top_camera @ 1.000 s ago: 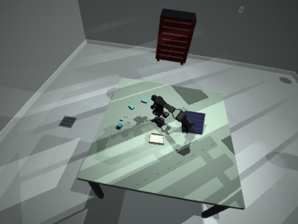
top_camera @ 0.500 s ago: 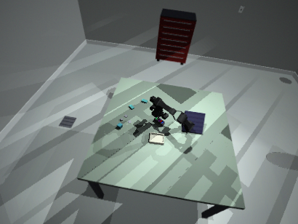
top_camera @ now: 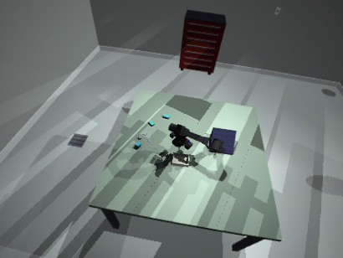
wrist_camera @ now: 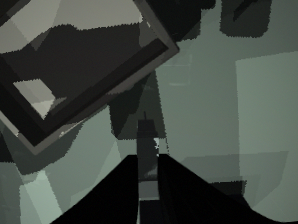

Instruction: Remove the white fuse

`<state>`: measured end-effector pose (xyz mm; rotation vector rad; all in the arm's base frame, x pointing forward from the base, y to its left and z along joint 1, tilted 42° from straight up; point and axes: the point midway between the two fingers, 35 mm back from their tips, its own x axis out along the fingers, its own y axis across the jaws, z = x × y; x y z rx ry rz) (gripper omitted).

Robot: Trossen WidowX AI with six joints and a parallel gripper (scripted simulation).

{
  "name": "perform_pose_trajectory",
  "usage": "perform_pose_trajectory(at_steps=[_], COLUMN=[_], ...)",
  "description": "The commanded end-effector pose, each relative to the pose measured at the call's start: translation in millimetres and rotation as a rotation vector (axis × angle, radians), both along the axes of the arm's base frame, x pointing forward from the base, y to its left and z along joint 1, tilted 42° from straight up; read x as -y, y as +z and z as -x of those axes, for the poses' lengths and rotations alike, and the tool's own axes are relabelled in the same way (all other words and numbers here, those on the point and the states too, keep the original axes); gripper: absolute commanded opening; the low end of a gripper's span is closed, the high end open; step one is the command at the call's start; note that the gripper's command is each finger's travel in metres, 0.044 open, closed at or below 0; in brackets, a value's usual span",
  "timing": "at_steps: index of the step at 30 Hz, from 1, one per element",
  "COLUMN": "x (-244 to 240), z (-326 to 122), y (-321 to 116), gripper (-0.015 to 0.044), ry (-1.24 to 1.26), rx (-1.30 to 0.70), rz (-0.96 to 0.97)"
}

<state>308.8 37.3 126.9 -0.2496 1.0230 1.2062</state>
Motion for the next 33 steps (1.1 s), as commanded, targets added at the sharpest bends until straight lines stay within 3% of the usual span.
perform_pose_trajectory(at_steps=[1,8,33], x=[-21.9,-51.9,-75.1], z=[8.0,23.4,23.4], y=[19.8,46.3,21.0], gripper=[0.0,0.0,0.0], ry=[-0.006,-0.002,-0.002], rx=[-0.005,-0.007,-0.006], rz=[-0.01,-0.027,-0.028])
